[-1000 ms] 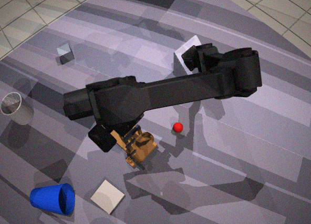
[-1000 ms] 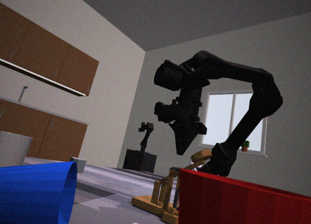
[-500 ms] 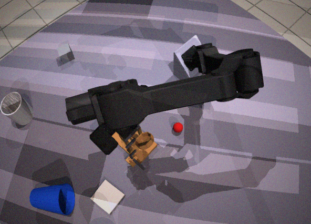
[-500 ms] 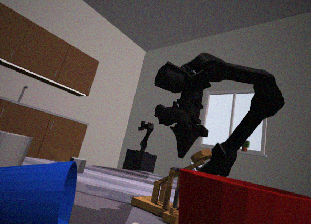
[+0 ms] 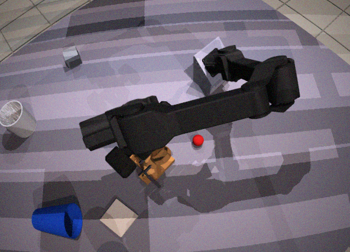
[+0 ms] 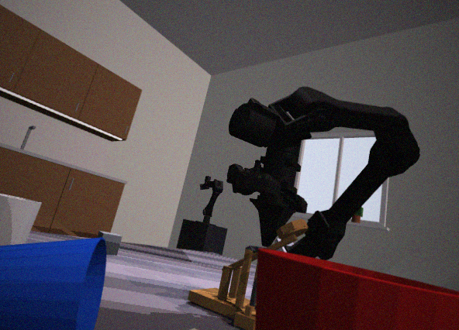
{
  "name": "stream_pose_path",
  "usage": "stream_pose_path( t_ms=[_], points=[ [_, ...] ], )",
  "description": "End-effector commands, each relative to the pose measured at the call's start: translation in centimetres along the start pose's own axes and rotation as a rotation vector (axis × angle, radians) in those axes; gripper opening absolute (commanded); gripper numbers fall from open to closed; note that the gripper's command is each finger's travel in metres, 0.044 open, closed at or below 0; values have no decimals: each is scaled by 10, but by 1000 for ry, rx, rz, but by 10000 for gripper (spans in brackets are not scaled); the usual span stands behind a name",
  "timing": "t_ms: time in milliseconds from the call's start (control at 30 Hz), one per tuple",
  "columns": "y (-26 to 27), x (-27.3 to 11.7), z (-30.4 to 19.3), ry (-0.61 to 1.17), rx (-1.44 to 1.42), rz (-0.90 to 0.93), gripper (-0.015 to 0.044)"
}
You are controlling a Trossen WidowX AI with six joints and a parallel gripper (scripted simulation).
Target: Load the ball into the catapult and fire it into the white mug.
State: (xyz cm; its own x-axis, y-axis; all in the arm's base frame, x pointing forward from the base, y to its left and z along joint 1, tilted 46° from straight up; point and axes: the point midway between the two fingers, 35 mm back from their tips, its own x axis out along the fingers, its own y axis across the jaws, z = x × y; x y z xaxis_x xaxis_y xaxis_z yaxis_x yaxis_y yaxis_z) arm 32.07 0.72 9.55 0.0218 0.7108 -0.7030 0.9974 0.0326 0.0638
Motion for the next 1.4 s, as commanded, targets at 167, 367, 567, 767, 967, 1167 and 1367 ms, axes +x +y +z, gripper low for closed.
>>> stream_pose_path(
  t_ms=[167, 367, 567, 767, 967, 1167, 1367],
  points=[
    [0, 12, -10, 3, 2, 3, 0],
    [0, 18, -14, 3, 2, 3, 0],
    [0, 27, -18, 3, 1, 3, 0],
    [0, 34, -22, 4, 1, 4, 0],
    [0, 42, -24, 4, 1, 4, 0],
    [0, 52, -27, 5, 1, 4, 0],
    [1, 59, -28, 5, 1, 4, 0]
  ],
)
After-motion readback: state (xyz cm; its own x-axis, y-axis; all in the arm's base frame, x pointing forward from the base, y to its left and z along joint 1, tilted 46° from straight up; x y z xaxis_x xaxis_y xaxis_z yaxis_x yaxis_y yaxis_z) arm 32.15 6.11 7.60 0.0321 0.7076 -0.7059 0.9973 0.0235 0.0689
